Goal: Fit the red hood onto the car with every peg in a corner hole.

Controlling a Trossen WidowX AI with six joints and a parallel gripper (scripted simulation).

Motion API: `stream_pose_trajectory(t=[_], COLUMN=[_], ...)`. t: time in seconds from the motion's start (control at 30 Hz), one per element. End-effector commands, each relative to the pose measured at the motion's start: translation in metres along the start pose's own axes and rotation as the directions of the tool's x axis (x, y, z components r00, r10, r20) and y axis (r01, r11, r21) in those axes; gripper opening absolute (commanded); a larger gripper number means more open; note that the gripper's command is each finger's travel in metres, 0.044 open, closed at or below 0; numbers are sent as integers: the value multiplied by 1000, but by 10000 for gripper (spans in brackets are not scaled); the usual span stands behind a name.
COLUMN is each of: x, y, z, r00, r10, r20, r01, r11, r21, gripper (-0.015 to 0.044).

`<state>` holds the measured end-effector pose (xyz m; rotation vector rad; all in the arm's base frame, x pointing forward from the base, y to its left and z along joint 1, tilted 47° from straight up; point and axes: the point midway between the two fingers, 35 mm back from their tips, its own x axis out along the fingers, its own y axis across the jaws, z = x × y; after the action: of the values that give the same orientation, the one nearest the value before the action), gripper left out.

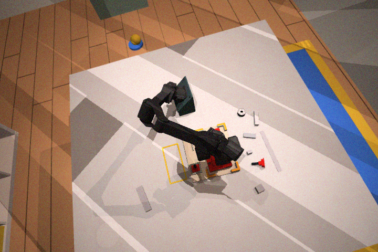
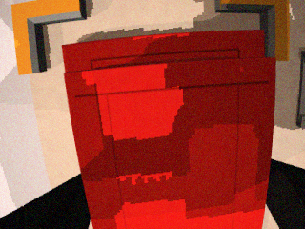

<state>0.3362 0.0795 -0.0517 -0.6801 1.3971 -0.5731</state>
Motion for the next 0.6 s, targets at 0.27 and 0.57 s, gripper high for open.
stream_pose_trajectory(t=[0.27,0.57], x=[6,10], y=[0,0], z=[0,0], r00=[1000,1000], r10=[-3,-3], r20=[2,2], r01=[3,3], r11=[1000,1000], r21=[-3,-3], gripper=[0,0])
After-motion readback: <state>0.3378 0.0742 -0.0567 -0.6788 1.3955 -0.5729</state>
